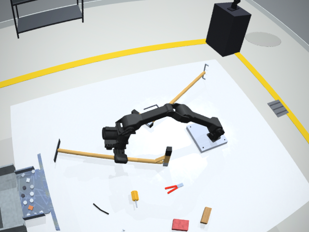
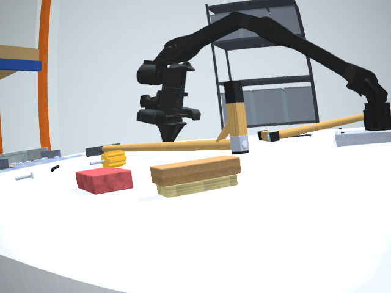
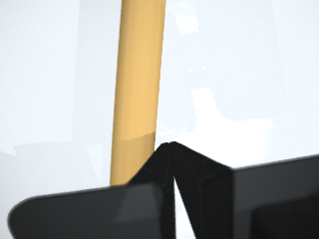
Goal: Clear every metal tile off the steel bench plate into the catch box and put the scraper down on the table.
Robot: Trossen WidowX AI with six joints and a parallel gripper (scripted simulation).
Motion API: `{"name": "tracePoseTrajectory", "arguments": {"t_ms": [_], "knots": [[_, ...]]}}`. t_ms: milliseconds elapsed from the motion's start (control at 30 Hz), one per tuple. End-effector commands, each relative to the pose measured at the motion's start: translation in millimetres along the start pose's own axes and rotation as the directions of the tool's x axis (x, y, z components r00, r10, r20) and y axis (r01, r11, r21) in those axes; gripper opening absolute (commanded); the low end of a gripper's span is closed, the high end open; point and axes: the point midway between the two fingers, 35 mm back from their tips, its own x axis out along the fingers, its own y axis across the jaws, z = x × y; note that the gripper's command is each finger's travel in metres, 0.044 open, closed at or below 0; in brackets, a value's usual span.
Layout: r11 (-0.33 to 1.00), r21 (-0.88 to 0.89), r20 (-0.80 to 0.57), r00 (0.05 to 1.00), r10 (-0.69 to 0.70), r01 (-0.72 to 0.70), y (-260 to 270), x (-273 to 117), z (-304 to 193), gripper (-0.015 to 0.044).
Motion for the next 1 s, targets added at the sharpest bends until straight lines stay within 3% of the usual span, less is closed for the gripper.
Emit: {"name": "tracePoseTrajectory", "arguments": {"t_ms": [0,967], "knots": [[1.0,0.0,0.008,1.0,0.002,-0.002,6.8,2.1,2.4,0.0],[1.0,0.002,0.033,0.999,0.011,-0.011,34.4,3.6,7.7,0.0]]}}
